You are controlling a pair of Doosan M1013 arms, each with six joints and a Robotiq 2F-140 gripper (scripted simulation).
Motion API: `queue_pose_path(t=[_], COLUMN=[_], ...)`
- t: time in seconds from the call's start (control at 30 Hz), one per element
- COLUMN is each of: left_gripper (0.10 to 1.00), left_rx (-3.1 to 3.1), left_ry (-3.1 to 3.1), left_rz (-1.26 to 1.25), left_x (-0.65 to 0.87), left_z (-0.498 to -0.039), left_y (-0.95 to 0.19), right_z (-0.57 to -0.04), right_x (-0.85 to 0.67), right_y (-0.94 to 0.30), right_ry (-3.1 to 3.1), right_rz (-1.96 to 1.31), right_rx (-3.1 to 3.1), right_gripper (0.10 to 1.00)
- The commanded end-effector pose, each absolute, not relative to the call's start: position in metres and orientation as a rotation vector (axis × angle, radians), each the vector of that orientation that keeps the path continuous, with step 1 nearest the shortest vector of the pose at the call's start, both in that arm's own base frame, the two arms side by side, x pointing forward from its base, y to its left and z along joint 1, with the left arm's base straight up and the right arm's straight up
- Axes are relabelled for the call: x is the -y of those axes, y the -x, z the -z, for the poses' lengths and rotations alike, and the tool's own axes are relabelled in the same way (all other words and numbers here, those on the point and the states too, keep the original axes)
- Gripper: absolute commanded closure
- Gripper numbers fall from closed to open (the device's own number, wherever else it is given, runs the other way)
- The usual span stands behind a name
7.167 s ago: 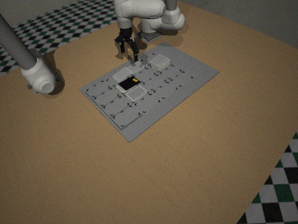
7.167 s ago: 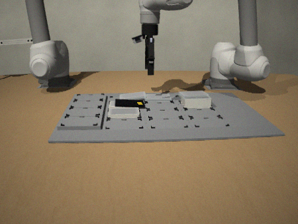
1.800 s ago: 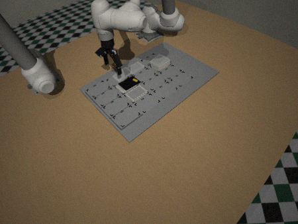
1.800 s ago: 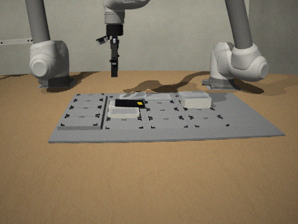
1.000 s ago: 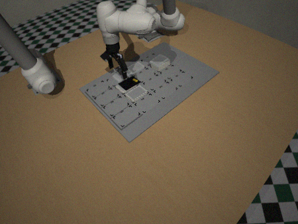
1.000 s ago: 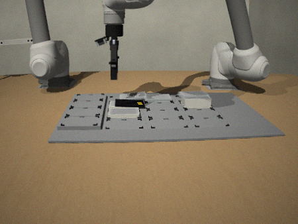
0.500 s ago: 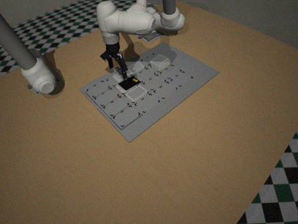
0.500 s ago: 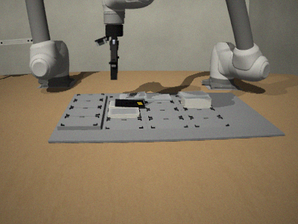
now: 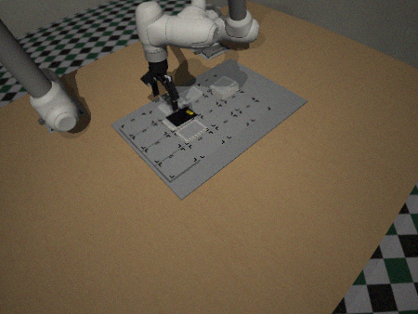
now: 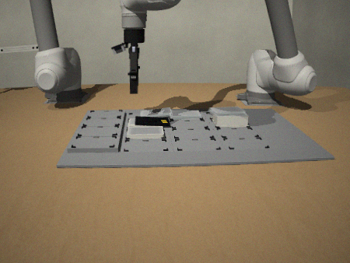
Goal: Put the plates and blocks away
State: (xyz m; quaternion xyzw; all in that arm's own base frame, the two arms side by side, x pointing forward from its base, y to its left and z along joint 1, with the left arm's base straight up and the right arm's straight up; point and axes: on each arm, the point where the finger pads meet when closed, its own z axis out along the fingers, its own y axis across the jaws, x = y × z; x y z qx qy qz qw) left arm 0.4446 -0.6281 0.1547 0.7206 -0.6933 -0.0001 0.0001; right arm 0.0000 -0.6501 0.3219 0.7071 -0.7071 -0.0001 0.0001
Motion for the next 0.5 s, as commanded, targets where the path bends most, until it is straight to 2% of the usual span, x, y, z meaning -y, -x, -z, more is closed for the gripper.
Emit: queue_pose_path(t=[0.0,0.47], left_gripper=[0.098,0.098], left_rx=[2.178,2.178], left_ry=[-2.264,-2.264], left_rz=[-0.003,-0.003], left_x=[0.628,0.596], left_z=[-0.156,-0.156], left_y=[-0.445,-0.444], right_z=[-0.323,-0.323], right_x=[0.650,0.650], right_y=[0.000,0.000], right_ry=[-2.221,-2.221], right_rz=[-0.002,-0.002], right_rx=[2.221,2.221], right_gripper=[0.098,0.098])
